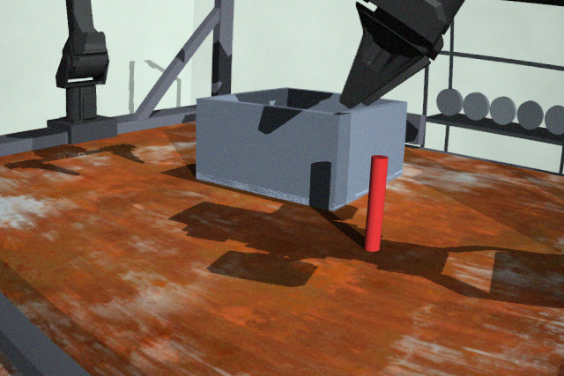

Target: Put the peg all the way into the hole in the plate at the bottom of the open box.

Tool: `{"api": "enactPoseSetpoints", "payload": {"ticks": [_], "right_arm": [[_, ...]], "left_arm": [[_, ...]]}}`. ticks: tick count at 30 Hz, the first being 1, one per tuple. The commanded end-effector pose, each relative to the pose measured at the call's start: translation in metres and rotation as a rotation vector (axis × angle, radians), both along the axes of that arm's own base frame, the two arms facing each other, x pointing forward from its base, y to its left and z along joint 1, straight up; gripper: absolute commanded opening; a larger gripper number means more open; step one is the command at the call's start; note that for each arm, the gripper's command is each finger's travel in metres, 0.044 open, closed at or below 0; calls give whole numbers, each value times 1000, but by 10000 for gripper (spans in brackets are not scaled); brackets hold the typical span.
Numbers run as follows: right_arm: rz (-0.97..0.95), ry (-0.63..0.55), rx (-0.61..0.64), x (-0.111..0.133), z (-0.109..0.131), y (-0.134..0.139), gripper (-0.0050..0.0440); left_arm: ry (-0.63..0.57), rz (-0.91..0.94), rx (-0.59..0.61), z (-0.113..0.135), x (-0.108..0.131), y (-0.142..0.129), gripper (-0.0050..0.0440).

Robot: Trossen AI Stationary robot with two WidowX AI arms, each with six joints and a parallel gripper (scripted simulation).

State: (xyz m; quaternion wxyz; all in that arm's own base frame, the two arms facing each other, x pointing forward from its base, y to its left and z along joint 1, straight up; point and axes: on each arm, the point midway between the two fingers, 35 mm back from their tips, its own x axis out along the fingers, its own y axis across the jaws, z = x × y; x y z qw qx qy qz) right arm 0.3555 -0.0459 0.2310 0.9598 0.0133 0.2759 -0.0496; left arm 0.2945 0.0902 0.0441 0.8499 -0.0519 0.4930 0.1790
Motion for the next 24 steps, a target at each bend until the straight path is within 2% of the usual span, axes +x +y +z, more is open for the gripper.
{"api": "enactPoseSetpoints", "payload": {"ticks": [1,6,18,24], "right_arm": [[-1,-24,-2,0,9,0,440],[-1,-24,-2,0,9,0,440],[-1,-24,-2,0,9,0,440],[-1,-24,-2,0,9,0,440]], "left_arm": [[28,-23,-67,18,-7,-2,440],[115,-33,-137,21,-30,-10,440],[125,-32,-142,19,-30,-10,440],[131,50,-147,11,-30,-11,296]]}}
